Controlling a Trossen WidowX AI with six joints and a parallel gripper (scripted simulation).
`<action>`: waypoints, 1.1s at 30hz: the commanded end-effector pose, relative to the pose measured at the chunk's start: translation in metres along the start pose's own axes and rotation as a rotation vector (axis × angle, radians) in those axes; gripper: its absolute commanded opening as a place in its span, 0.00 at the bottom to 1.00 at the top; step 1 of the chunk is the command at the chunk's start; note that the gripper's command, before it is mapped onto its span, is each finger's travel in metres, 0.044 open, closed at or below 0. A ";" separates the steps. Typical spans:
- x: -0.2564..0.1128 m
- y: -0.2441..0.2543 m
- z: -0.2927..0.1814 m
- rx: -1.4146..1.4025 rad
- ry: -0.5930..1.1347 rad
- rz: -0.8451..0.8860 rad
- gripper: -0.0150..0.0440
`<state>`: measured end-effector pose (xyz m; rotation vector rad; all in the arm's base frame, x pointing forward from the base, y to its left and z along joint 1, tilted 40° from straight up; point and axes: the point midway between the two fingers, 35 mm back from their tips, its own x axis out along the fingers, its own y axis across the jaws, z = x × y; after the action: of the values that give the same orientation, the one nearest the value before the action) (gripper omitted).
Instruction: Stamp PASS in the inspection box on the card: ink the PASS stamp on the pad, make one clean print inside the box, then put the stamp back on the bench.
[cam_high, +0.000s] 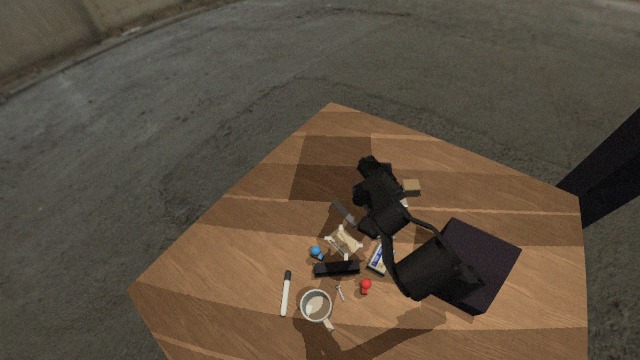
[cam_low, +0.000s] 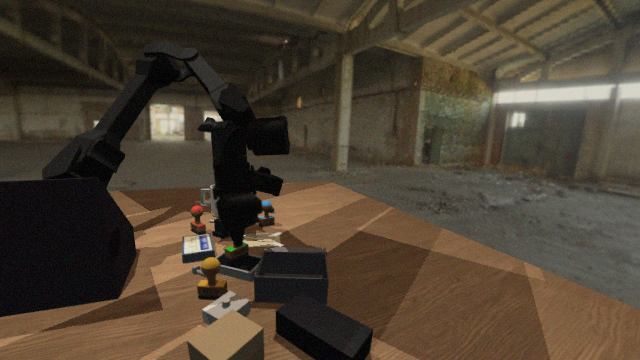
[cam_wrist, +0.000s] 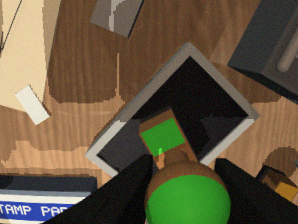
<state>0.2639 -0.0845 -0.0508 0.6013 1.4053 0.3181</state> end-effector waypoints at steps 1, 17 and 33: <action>-0.006 -0.001 0.002 -0.006 -0.003 -0.002 0.25; -0.031 -0.004 0.003 -0.006 -0.003 -0.004 0.25; -0.049 0.000 0.010 0.059 0.003 -0.004 0.25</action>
<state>0.2601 -0.1132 -0.0138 0.6176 1.4104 0.3075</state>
